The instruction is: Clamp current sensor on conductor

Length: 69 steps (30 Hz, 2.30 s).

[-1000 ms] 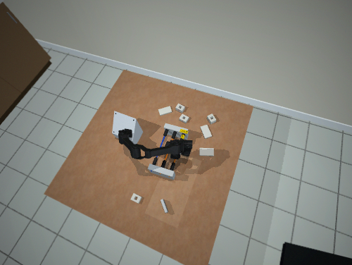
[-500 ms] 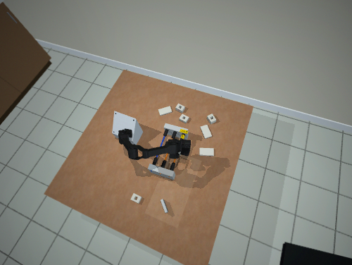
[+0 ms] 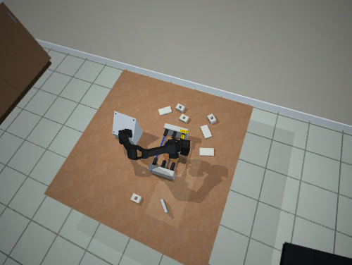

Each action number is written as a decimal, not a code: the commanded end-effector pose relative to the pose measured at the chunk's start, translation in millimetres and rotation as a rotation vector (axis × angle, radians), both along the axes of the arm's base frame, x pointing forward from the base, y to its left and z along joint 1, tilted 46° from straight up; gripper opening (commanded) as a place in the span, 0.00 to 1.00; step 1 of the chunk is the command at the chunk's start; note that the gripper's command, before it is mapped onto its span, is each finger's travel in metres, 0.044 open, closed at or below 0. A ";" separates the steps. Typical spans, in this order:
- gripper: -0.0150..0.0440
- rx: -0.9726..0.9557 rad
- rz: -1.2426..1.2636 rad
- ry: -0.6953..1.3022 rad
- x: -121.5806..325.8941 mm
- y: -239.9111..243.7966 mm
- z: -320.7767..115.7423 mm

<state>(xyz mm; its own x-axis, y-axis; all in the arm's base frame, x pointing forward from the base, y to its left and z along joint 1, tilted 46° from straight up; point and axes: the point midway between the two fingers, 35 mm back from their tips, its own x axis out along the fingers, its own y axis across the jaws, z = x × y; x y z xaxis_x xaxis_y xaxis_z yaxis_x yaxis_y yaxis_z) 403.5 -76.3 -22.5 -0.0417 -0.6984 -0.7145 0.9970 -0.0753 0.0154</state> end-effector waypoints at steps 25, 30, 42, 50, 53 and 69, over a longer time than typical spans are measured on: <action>0.69 0.000 0.000 0.000 0.0 0.0 0.0; 0.69 0.000 0.000 0.000 0.0 0.0 0.0; 0.69 0.000 0.000 0.000 0.0 0.0 0.0; 1.00 0.000 0.000 0.000 0.0 0.0 0.0; 1.00 0.000 0.000 0.000 0.0 0.0 0.0; 1.00 -0.004 -0.033 0.053 12.0 71.0 73.5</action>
<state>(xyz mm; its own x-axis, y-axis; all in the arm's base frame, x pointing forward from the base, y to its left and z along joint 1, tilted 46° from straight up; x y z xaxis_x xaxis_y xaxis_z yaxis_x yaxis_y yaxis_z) 415.0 -33.3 21.9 -0.0790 -0.6996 -0.7102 0.9956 -0.0917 -0.0204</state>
